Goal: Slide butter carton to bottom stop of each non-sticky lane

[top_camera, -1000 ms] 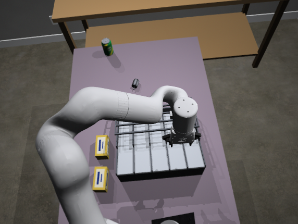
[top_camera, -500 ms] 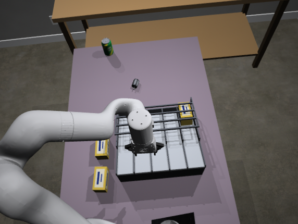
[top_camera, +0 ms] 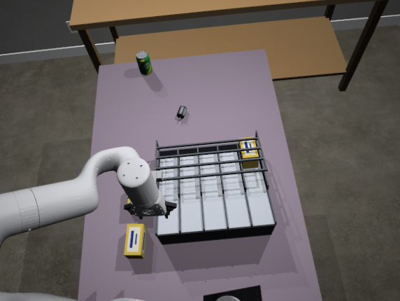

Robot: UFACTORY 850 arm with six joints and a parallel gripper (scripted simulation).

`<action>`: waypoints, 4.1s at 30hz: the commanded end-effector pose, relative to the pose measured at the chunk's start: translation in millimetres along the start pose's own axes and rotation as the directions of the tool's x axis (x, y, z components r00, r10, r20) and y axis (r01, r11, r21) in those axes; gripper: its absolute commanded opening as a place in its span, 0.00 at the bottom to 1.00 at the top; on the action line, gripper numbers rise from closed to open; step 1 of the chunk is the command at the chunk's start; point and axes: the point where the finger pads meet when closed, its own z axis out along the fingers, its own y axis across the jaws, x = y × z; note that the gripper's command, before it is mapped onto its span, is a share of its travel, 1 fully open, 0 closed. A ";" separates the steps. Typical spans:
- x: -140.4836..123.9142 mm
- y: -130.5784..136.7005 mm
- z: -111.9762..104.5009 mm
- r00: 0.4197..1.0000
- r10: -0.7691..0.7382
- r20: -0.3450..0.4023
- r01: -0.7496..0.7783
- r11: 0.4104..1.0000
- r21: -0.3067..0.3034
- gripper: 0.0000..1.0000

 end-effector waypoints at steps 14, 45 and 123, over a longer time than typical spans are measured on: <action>-20.9 -109.7 -0.9 1.000 -0.011 -0.002 0.011 1.000 0.005 0.90; -20.7 -111.7 99.5 1.000 -0.010 -0.001 0.010 1.000 0.004 0.90; -19.5 -115.7 256.0 1.000 -0.007 0.006 0.007 1.000 -0.004 0.90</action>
